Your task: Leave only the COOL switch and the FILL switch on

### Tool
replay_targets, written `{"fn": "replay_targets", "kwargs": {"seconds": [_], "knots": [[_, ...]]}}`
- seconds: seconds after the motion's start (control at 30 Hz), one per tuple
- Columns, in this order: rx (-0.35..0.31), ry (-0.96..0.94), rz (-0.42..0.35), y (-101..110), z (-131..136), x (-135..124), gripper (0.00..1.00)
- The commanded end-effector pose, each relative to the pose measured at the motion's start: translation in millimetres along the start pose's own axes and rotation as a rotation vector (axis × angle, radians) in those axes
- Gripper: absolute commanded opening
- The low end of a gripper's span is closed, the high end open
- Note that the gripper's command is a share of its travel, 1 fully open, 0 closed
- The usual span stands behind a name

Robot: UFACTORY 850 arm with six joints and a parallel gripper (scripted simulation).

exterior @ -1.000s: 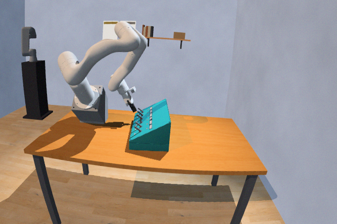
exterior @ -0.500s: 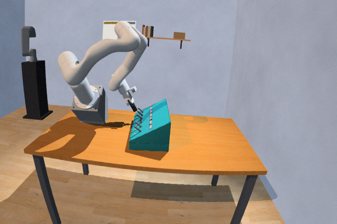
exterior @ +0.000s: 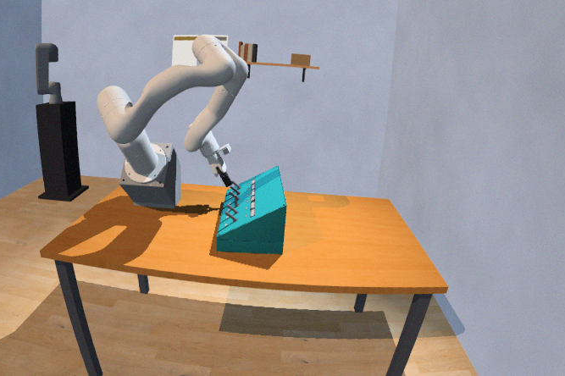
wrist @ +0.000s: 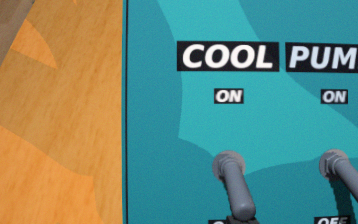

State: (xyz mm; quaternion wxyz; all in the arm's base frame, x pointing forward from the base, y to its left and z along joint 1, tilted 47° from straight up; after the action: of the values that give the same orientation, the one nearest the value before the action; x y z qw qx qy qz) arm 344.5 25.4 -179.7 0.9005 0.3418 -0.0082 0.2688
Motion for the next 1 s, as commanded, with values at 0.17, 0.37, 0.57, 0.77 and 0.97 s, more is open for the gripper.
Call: {"fn": "replay_targets", "kwargs": {"seconds": [0.17,0.37,0.57,0.77,0.97], "knots": [[-0.001,-0.002,0.004,0,1,10,0.0],[-0.001,-0.002,0.004,0,2,15,0.0],[-0.001,-0.002,0.004,0,2,18,0.0],[-0.001,-0.002,0.004,0,2,20,0.0],[-0.001,-0.002,0.004,0,3,21,0.0]]}}
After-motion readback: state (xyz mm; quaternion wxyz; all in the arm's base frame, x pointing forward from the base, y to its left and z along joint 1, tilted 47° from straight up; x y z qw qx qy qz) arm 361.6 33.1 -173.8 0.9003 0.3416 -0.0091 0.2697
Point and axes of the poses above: the point where the finger pads meet when closed, its own y axis back along the fingers, its own z axis across the jaws, x = y × z, the point moved 1 cm from there along y, back along the fingers, and after that the axes turned 8 degrees about y, right-handed, at the moved point
